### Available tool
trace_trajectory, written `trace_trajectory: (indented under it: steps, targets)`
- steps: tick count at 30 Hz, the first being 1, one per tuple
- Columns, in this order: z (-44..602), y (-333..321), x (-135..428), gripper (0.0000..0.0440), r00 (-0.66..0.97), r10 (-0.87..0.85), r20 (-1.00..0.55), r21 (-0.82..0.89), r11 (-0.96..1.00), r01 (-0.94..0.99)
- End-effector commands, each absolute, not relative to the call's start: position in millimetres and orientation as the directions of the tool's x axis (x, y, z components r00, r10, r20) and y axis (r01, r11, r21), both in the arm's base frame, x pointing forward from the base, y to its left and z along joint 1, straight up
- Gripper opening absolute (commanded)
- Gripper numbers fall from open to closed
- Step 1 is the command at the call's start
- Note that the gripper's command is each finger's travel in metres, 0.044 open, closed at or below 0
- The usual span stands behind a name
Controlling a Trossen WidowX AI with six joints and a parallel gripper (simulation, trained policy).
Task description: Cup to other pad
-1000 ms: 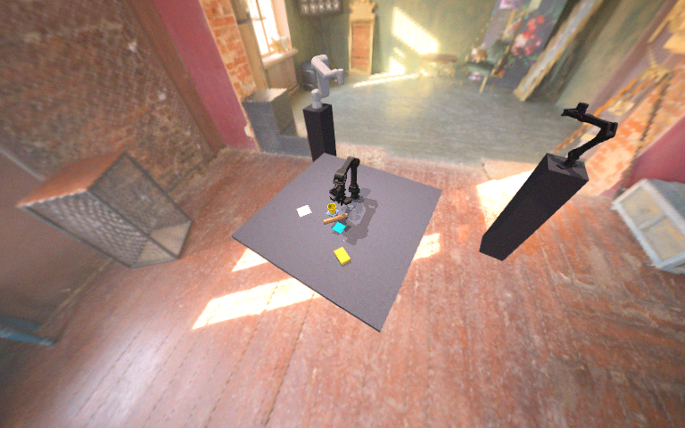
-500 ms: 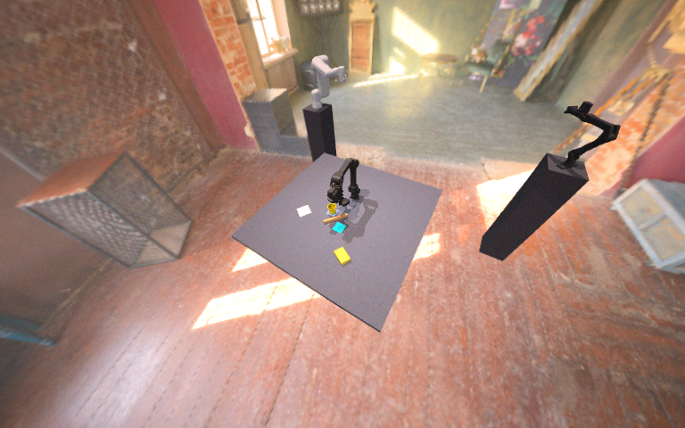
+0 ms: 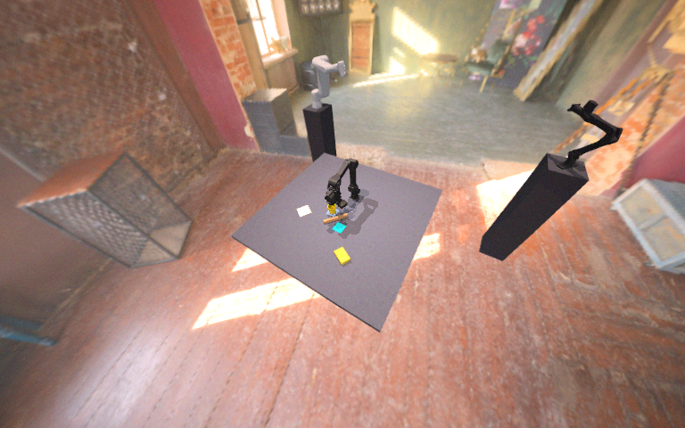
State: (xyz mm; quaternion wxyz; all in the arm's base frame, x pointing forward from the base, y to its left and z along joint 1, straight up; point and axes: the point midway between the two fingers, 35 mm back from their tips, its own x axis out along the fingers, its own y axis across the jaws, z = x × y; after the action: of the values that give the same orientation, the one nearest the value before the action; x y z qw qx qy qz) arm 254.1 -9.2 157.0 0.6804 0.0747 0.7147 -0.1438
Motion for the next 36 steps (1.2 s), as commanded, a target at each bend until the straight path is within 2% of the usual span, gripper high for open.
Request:
trace_trajectory:
  steps: [1,30,34,36]
  targets:
    - [148.3,-13.7,251.7,0.0164,-0.085,-0.094,-0.992,-0.115,0.948,0.295]
    - [79.1,-41.5,243.1,0.0186,-0.155,-0.084,-0.984,-0.108,0.983,0.149]
    - [68.4,-41.9,241.8,0.0183,-0.159,-0.077,-0.984,-0.094,0.99,0.101]
    - [65.2,-42.6,243.3,0.0167,-0.153,-0.076,-0.985,-0.088,0.993,0.077]
